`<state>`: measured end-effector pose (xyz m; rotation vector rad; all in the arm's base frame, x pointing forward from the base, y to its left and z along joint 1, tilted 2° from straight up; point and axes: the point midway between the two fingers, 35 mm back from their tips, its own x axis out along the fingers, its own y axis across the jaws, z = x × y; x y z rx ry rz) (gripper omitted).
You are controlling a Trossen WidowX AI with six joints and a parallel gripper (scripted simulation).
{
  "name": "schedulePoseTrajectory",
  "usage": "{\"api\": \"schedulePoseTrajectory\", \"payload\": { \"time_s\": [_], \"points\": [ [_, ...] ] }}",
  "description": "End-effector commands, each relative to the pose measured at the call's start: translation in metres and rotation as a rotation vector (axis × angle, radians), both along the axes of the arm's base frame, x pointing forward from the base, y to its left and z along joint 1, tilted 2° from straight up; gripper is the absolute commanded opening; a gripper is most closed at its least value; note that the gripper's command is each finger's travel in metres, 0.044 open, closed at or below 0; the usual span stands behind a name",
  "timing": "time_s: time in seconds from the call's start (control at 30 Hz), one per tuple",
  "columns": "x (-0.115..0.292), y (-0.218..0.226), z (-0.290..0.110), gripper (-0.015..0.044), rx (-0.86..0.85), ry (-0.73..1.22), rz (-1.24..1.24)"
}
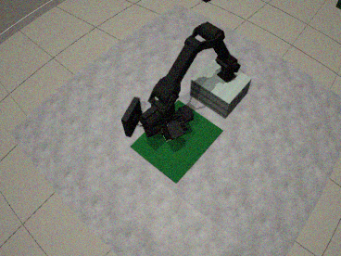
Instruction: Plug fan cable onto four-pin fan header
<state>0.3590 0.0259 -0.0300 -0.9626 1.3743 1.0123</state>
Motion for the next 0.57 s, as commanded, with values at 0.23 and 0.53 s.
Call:
{"api": "schedulePoseTrajectory", "payload": {
  "time_s": [0.23,0.53],
  "points": [
    [0.023,0.039,0.032,0.0260,0.004,-0.041,-0.005],
    [0.036,0.118,0.033,0.0260,0.010,-0.042,-0.005]
  ]
}}
